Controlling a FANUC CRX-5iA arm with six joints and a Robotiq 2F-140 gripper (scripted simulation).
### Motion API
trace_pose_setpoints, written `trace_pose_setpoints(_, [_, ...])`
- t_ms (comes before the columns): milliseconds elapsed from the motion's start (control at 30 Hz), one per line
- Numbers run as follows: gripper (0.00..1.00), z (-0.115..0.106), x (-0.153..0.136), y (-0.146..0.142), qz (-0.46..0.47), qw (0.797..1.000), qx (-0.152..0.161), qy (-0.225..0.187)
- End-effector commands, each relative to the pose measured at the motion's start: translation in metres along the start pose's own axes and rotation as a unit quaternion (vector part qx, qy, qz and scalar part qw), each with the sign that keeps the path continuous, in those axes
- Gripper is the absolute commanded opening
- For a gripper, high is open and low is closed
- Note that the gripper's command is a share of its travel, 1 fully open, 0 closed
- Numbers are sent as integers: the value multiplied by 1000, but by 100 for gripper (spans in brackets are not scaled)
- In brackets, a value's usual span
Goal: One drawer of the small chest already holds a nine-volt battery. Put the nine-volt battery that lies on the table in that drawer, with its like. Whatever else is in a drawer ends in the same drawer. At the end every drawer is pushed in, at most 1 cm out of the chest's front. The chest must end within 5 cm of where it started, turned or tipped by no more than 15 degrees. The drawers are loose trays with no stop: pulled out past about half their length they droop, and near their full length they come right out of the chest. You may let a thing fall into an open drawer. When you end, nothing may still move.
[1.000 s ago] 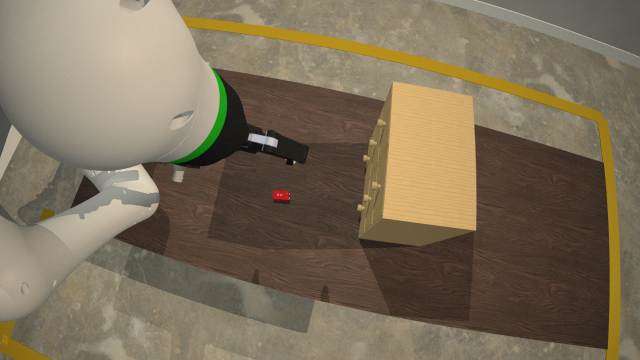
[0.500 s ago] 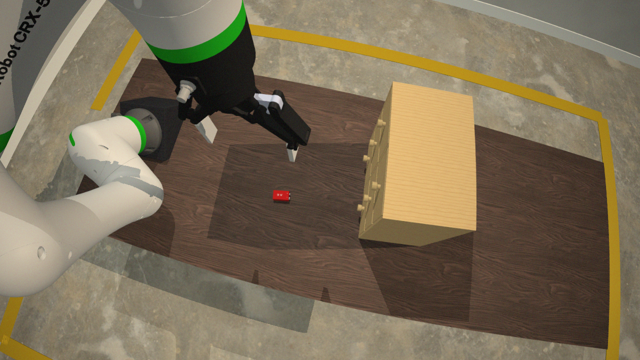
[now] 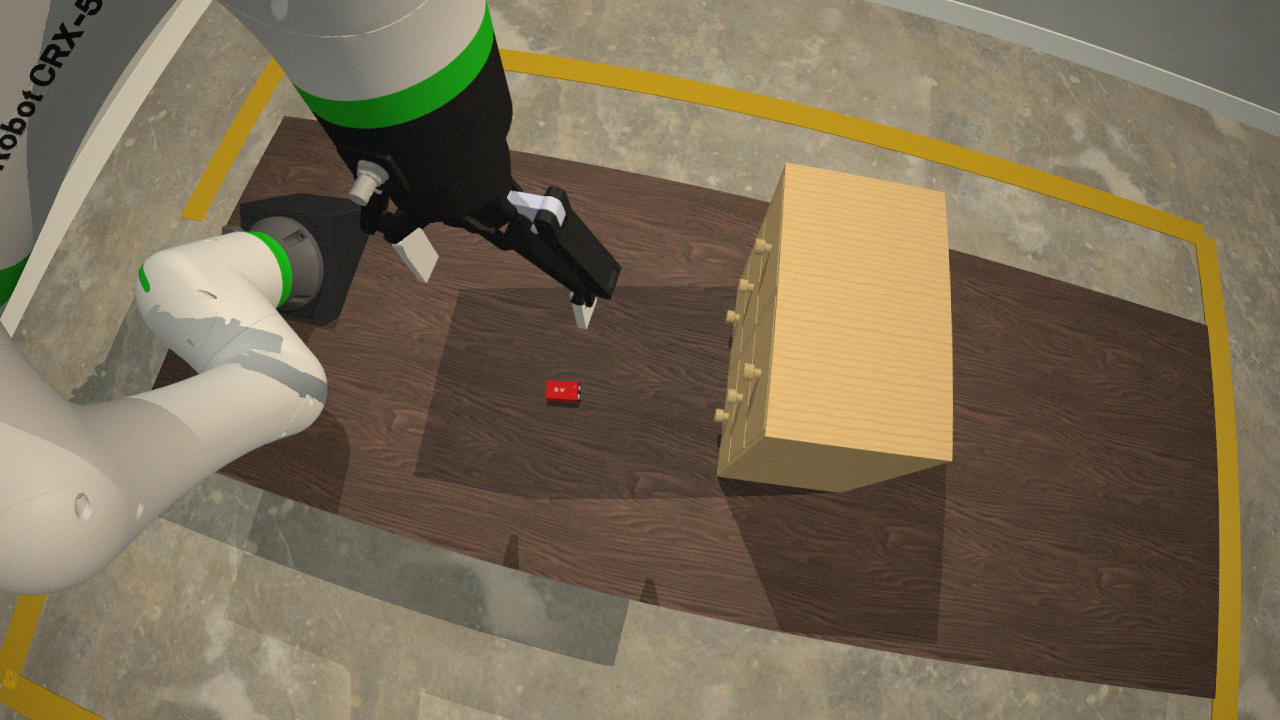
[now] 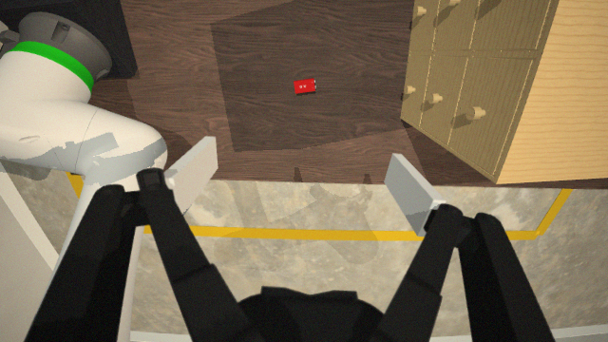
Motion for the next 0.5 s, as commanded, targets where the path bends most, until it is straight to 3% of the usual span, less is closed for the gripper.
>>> trace_pose_setpoints(0, [100,3,0,1,53,999,0,0])
trace_pose_setpoints(233, [100,9,0,2,159,987,-1,0])
trace_pose_setpoints(467, [100,23,1,4,331,944,-1,0])
Point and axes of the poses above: the point where the finger pads meet when closed, its own z axis out along the fingers, its own y axis across the jaws, x = y × z, the point moved 3 cm from there along -z, back along the fingers, and after that the axes turned 4 degrees about -z, right-handed, at the moved point
